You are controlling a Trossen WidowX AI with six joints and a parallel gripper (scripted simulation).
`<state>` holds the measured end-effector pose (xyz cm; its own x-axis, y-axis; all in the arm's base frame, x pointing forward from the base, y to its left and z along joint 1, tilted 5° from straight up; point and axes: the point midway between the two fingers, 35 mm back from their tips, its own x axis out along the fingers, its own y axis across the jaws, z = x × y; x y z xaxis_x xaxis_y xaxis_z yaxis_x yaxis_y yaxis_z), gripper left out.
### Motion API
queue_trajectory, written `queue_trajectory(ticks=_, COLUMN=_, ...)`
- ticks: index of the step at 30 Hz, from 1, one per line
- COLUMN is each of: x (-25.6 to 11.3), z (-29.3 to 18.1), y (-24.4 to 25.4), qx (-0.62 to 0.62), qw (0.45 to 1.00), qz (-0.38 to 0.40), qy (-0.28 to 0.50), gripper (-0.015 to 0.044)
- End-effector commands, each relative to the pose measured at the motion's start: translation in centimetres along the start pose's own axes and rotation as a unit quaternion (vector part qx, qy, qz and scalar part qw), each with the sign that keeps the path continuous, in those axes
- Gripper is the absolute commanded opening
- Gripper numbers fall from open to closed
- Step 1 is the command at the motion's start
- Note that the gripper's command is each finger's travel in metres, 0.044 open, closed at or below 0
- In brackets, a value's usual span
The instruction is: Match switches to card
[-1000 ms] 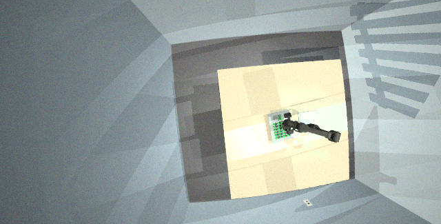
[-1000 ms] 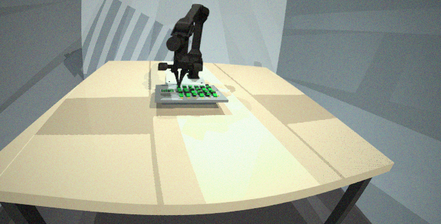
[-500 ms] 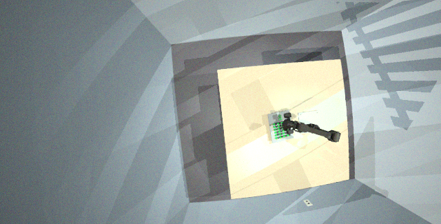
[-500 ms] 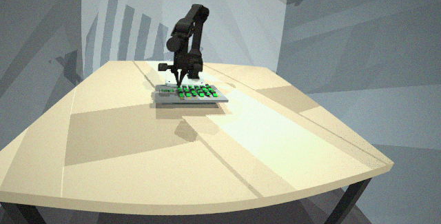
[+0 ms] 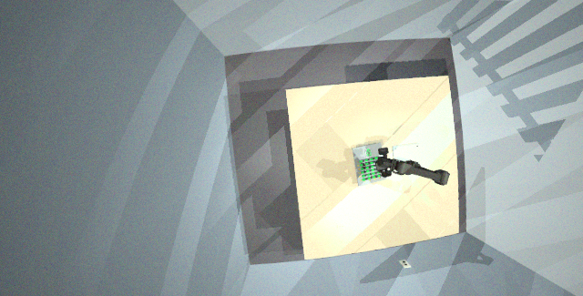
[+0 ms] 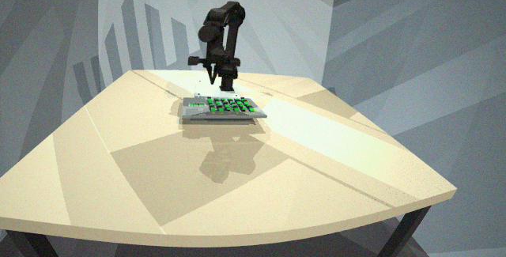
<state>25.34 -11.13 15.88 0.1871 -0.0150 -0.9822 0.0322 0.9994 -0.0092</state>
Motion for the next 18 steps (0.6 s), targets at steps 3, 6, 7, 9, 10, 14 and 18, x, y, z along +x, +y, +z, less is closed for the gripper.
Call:
queue_trajectory(ticks=3, x=-0.3, z=-0.7, y=5.3, qx=-0.002, qw=1.0, qz=0.002, qy=0.003, gripper=0.0)
queue_trajectory(ticks=6, x=-0.4, z=-1.8, y=8.7, qx=-0.002, qw=1.0, qz=0.004, qy=0.003, gripper=0.0)
queue_trajectory(ticks=7, x=-0.4, z=-2.2, y=9.8, qx=-0.002, qw=1.0, qz=0.004, qy=0.003, gripper=0.0)
queue_trajectory(ticks=9, x=-0.4, z=-3.3, y=11.7, qx=-0.001, qw=1.0, qz=0.005, qy=0.002, gripper=0.0)
queue_trajectory(ticks=10, x=-0.4, z=-3.7, y=12.5, qx=-0.001, qw=1.0, qz=0.006, qy=0.001, gripper=0.0)
queue_trajectory(ticks=14, x=-0.4, z=-4.1, y=13.0, qx=-0.001, qw=1.0, qz=0.006, qy=0.001, gripper=0.0)
queue_trajectory(ticks=18, x=2.4, z=-4.1, y=13.1, qx=-0.001, qw=1.0, qz=0.006, qy=-0.009, gripper=0.0)
